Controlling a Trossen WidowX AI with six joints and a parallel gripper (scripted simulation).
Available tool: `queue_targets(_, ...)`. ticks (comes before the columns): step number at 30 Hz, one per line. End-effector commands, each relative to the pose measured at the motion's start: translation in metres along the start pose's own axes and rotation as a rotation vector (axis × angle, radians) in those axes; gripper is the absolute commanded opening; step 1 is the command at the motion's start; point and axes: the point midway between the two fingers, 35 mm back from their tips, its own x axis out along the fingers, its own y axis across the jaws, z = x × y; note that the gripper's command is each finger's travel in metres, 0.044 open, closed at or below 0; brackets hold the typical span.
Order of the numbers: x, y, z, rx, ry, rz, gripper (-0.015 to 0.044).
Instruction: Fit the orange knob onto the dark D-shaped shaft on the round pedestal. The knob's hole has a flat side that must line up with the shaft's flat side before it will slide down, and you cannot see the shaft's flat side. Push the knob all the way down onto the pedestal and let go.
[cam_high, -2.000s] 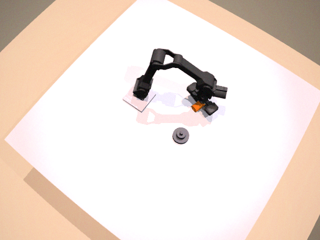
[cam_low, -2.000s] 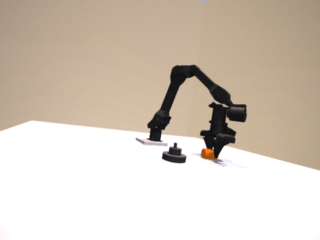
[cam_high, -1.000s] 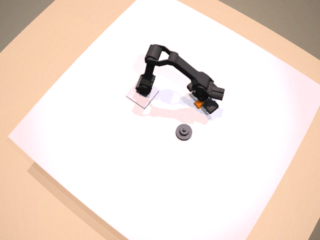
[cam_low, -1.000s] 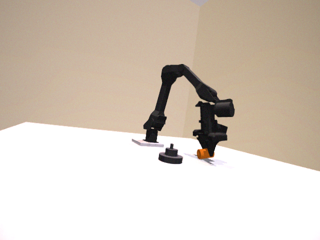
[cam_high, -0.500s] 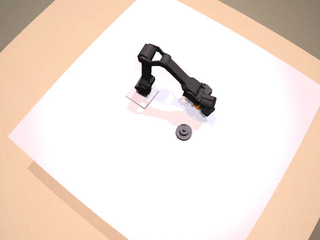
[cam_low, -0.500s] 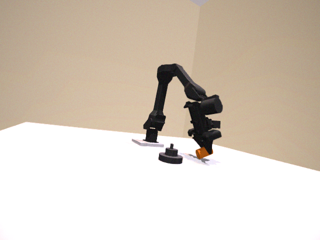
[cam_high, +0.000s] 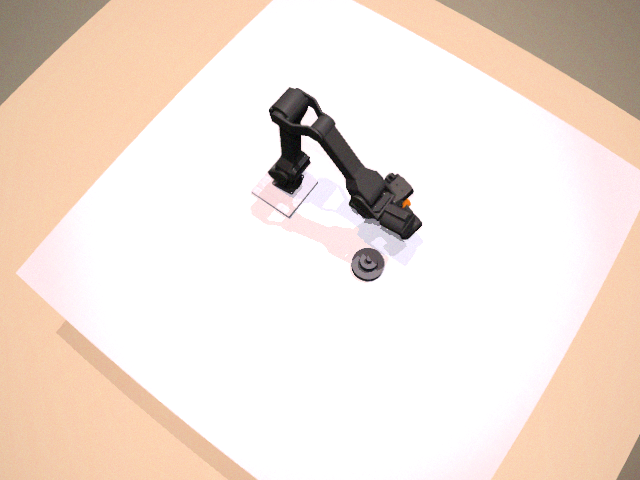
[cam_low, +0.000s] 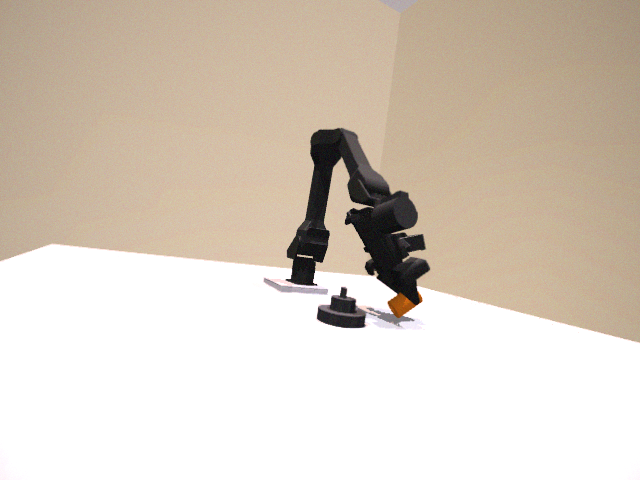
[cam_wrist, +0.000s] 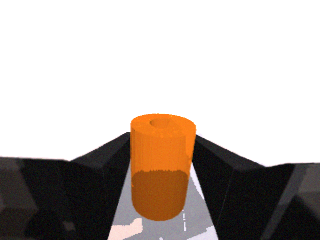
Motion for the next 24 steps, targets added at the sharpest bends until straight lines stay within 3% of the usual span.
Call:
queue_targets(1,-0.003,0.001,-0.003,-0.003,-0.061,0.001,0.0179)
queue_targets(24,-0.014,0.001,-0.025,-0.002,-0.430,0.002,0.0179)
